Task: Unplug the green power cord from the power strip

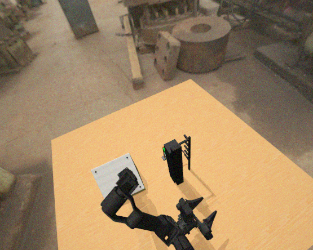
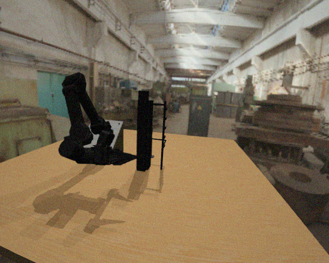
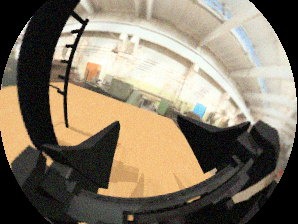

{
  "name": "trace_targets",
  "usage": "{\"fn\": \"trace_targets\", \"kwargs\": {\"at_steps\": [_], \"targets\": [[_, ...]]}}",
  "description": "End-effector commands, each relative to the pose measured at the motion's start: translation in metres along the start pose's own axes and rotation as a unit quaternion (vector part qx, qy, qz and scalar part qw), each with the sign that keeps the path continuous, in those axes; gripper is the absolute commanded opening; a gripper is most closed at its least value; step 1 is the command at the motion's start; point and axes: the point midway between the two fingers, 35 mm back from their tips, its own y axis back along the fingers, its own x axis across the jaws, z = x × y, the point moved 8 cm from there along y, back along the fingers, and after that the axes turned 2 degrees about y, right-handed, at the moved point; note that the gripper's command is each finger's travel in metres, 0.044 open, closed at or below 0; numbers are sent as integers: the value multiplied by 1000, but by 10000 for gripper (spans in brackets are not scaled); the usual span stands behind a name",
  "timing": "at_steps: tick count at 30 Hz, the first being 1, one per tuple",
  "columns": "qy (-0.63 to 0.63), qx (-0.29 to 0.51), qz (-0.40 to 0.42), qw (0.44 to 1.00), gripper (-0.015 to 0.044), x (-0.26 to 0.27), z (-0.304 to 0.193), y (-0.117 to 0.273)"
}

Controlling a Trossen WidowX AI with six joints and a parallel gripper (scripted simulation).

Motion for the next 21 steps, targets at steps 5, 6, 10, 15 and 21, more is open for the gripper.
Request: {"fn": "trace_targets", "kwargs": {"at_steps": [5,6,10,15,21], "targets": [[-19,-1,6,1000,269,-3,3,-15],[-24,-1,8,1000,243,-4,3,-19],[-45,-2,15,999,160,-6,8,-36],[-70,-5,25,997,160,-10,17,-59],[-100,-7,37,994,160,-13,30,-88]]}}
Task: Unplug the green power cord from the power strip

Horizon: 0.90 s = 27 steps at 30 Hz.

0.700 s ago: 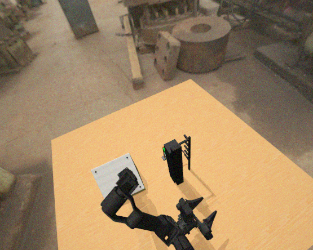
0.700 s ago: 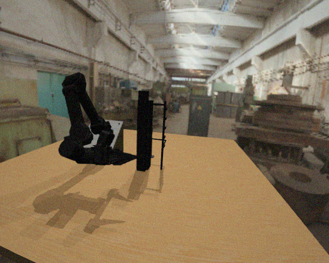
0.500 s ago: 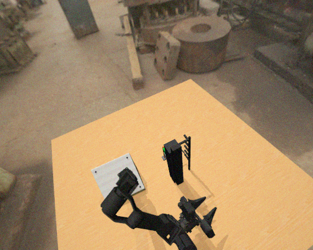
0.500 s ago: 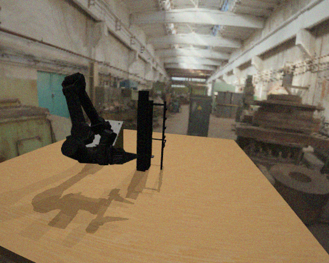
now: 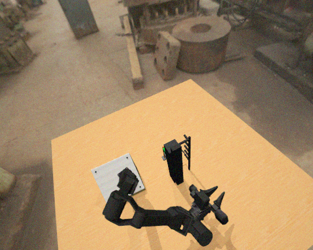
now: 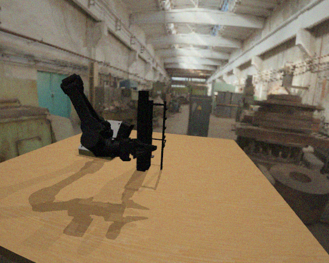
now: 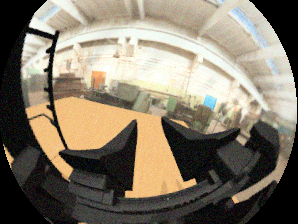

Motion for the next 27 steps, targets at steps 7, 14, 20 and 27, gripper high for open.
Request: {"fn": "trace_targets", "kwargs": {"at_steps": [7,14,20,27], "targets": [[-58,-6,28,998,160,-1,35,-58],[-97,-10,51,994,160,6,73,-98],[-128,-12,70,989,160,15,111,-127],[-160,-14,91,983,160,29,162,-154]]}}
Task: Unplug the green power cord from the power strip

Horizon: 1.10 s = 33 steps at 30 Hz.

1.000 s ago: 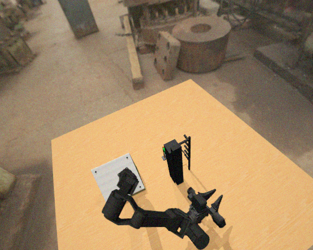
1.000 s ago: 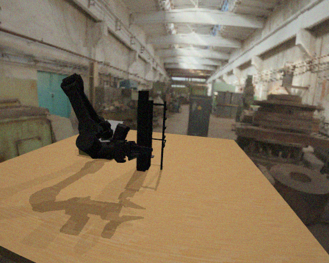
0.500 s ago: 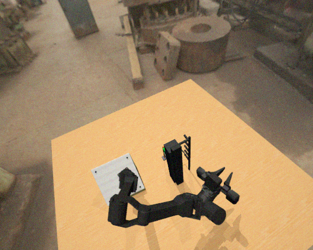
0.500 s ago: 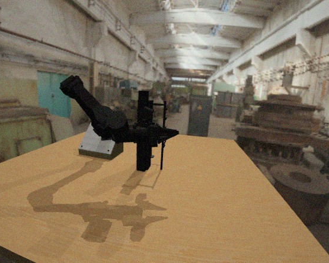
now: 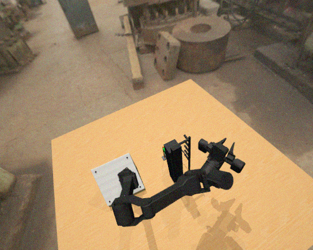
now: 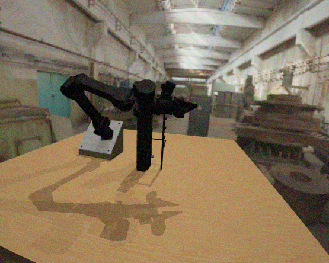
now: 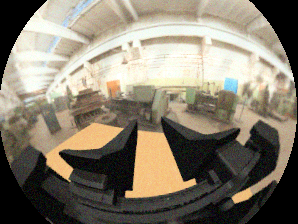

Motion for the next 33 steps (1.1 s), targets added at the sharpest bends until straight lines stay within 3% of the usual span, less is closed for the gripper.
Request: {"fn": "trace_targets", "kwargs": {"at_steps": [1,12,22,26,33], "targets": [[-19,2,10,1000,160,13,23,-16],[-26,30,57,998,160,53,54,-42],[72,153,208,963,160,152,61,-67],[59,156,235,958,160,177,72,-61],[98,283,303,905,160,220,44,-57]]}}
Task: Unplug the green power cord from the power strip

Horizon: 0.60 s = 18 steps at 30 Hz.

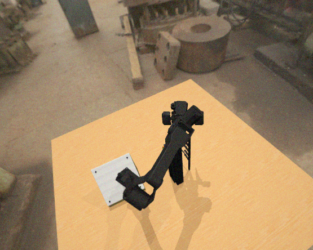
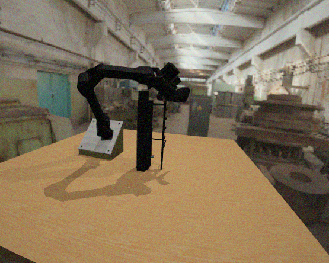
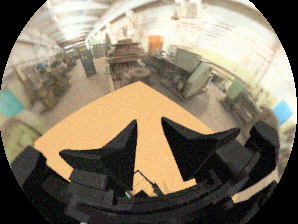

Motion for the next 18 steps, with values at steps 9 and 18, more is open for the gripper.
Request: {"fn": "trace_targets", "kwargs": {"at_steps": [9,18], "targets": [[146,360,167,906,160,93,-45,-36],[248,486,208,812,160,117,-59,-31]]}}
